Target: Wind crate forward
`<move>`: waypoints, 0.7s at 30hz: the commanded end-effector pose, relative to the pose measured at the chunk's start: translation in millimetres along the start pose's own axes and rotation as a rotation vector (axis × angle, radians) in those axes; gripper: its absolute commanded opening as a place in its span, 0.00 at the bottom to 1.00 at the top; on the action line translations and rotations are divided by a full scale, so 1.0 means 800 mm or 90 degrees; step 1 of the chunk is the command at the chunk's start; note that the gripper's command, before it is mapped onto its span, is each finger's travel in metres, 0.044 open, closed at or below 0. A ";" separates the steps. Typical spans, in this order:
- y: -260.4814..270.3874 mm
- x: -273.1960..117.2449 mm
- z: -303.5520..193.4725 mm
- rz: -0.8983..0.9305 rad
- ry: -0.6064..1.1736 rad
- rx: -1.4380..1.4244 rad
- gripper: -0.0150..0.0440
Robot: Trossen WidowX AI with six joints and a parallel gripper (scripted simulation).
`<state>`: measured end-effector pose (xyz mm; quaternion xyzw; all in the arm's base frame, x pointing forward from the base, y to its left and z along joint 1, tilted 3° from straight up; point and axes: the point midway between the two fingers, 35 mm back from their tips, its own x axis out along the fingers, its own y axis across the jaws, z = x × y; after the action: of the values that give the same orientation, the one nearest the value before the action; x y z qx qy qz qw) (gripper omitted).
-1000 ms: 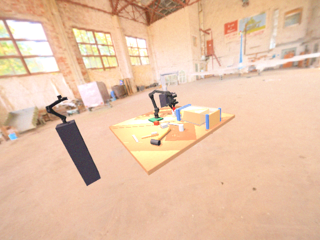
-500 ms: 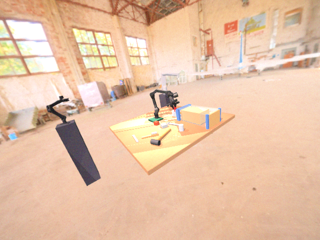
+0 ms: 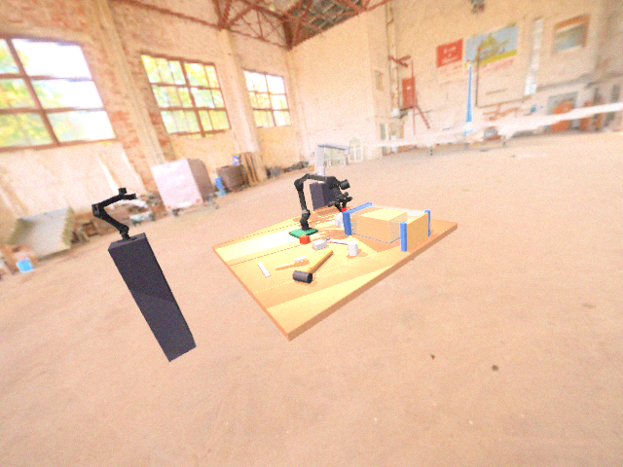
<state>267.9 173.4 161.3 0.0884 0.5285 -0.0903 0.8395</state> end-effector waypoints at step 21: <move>0.045 0.006 0.009 0.006 0.000 0.006 0.25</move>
<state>280.5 193.1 162.9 0.0875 0.5281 -0.0958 0.8392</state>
